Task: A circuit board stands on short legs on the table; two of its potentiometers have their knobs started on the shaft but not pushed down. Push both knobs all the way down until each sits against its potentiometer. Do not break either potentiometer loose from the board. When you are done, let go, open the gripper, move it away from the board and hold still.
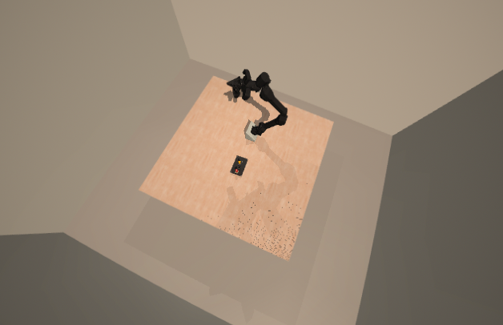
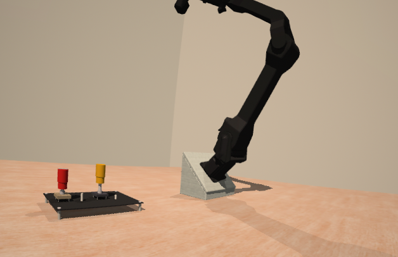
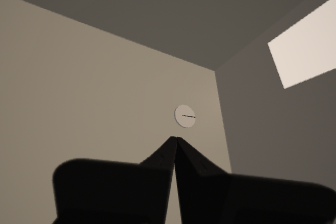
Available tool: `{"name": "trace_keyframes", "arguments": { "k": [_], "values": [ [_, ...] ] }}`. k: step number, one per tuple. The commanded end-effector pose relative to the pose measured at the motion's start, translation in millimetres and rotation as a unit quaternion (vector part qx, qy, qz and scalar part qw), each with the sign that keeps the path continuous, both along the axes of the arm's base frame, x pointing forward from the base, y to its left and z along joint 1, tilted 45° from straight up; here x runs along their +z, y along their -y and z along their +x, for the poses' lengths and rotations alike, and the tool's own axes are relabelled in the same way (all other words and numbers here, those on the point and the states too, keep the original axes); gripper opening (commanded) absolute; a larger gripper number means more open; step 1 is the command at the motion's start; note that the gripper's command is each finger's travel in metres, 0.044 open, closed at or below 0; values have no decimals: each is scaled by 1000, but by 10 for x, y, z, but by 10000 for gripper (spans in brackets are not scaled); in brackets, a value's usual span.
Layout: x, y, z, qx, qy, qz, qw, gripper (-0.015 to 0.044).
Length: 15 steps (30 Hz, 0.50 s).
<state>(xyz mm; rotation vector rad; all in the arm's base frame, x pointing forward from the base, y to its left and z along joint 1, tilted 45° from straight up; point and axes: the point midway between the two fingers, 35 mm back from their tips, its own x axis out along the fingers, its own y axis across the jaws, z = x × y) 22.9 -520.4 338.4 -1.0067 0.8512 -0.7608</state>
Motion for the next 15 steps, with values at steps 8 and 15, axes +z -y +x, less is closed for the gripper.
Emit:
{"name": "trace_keyframes", "arguments": {
  "k": [8,15],
  "values": [
    [-780,-213,910,67,49,177,981,0],
    [-1195,-499,1435,101,64,287,951,0]
  ]
}}
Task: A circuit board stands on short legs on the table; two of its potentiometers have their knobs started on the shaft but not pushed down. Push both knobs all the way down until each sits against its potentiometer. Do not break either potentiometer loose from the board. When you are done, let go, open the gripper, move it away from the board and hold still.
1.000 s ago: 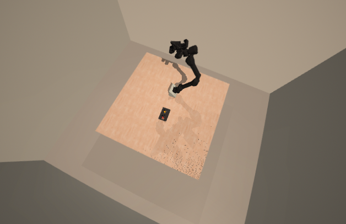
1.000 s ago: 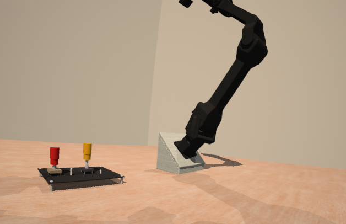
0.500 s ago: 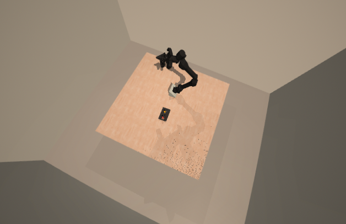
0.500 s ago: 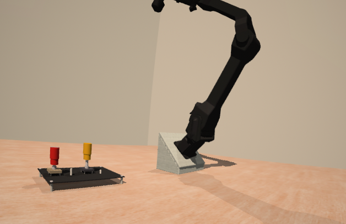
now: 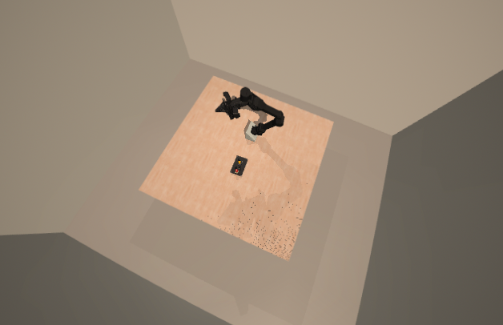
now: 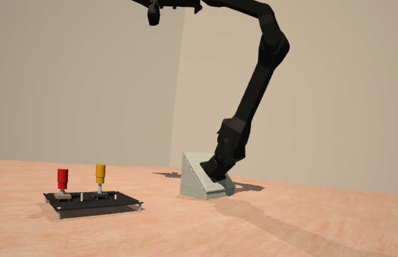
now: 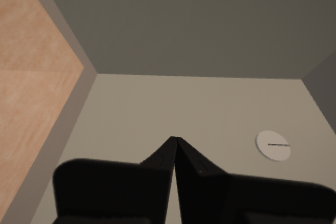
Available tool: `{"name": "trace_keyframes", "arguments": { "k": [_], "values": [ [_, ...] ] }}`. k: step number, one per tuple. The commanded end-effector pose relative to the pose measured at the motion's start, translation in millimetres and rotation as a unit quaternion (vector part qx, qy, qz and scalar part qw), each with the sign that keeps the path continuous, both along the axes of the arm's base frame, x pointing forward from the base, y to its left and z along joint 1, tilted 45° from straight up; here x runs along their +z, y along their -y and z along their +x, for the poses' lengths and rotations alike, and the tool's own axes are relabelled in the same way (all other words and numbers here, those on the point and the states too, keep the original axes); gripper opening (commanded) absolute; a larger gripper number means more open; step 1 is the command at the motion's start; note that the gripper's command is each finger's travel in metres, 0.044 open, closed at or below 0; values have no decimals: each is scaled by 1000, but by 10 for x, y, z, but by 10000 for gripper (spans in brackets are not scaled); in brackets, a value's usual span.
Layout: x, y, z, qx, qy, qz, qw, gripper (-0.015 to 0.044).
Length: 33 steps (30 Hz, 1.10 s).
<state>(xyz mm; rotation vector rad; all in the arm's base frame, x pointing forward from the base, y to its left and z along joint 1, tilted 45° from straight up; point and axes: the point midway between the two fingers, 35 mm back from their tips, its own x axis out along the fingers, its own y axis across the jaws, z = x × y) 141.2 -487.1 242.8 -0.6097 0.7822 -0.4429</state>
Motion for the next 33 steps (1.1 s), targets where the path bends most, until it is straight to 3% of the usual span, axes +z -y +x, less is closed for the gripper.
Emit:
{"name": "trace_keyframes", "arguments": {
  "k": [1,16,33],
  "values": [
    [-295,-216,323,24,7,77,997,0],
    [-1009,-1137,1190,89,-20,295,951,0],
    [-1562,-2502,1677,106,-128,530,831,0]
  ]
}}
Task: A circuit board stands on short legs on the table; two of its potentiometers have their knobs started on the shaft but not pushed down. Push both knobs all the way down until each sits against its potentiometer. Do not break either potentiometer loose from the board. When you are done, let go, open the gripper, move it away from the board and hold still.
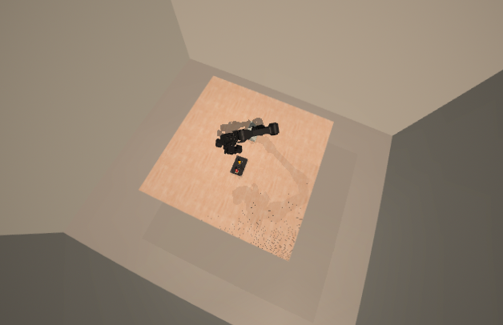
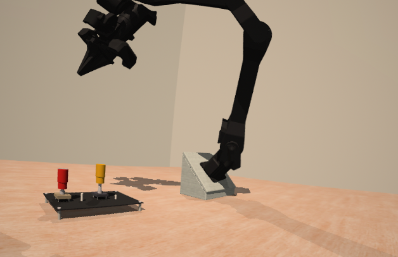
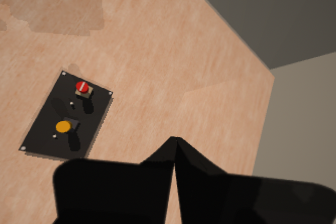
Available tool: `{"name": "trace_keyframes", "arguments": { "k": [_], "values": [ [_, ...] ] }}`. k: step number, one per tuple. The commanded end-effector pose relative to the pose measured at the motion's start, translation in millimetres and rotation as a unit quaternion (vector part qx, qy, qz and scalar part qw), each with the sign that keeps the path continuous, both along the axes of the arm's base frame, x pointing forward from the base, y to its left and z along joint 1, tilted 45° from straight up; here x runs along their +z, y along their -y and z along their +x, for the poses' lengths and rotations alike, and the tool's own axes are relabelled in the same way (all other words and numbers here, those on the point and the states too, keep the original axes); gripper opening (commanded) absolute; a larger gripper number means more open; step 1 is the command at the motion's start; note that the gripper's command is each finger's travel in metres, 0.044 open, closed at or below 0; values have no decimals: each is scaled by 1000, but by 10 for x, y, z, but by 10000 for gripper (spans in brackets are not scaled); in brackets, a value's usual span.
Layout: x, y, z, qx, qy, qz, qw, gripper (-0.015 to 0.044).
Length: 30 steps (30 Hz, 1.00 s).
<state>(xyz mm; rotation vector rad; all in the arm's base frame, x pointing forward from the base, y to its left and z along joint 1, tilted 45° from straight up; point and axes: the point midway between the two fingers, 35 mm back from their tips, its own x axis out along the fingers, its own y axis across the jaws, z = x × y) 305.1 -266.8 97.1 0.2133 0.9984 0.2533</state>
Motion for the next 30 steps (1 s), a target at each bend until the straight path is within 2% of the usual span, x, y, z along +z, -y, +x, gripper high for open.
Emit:
{"name": "trace_keyframes", "arguments": {
  "k": [1,15,30],
  "values": [
    [-126,-381,48,13,-45,65,997,0],
    [-295,-1471,27,51,-213,217,951,0],
    [-438,-1659,41,53,-221,223,948,0]
  ]
}}
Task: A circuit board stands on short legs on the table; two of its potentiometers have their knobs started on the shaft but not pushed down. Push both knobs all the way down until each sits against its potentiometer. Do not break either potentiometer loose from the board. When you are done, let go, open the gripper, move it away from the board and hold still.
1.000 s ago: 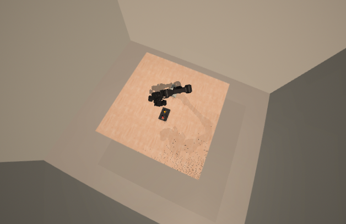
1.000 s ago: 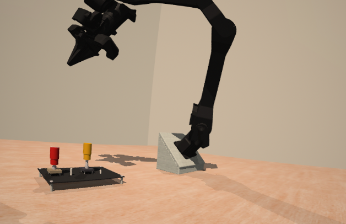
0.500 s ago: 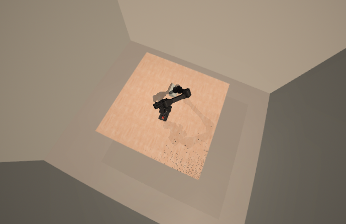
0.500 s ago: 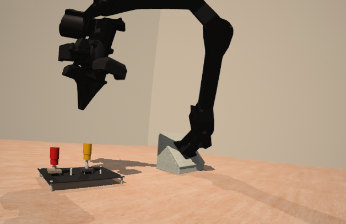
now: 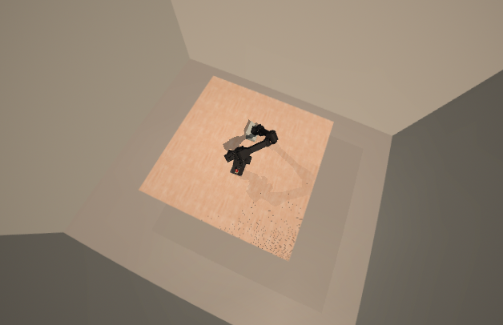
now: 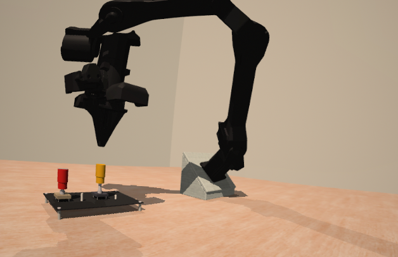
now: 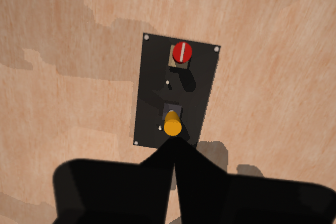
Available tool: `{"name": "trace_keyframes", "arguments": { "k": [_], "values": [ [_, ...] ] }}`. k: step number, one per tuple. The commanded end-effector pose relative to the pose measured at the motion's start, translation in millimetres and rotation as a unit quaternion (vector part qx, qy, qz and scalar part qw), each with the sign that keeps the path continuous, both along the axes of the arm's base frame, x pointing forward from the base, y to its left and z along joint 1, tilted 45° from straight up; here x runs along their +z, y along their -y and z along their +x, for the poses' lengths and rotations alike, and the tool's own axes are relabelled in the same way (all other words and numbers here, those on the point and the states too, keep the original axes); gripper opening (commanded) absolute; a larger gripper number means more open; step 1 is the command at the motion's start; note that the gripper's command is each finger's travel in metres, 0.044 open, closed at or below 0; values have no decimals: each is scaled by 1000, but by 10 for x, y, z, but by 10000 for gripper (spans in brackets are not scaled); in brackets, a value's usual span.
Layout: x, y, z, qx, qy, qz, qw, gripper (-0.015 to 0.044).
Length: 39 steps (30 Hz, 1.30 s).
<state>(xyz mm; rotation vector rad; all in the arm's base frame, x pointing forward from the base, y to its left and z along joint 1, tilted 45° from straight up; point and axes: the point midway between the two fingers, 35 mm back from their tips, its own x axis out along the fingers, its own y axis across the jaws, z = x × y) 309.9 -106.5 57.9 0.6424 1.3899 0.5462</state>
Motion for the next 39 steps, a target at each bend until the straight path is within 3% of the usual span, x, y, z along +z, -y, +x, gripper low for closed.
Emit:
{"name": "trace_keyframes", "arguments": {
  "k": [1,39],
  "values": [
    [-47,-56,-7,-2,-3,3,1000,0],
    [-206,-215,18,-2,-3,4,1000,0]
  ]
}}
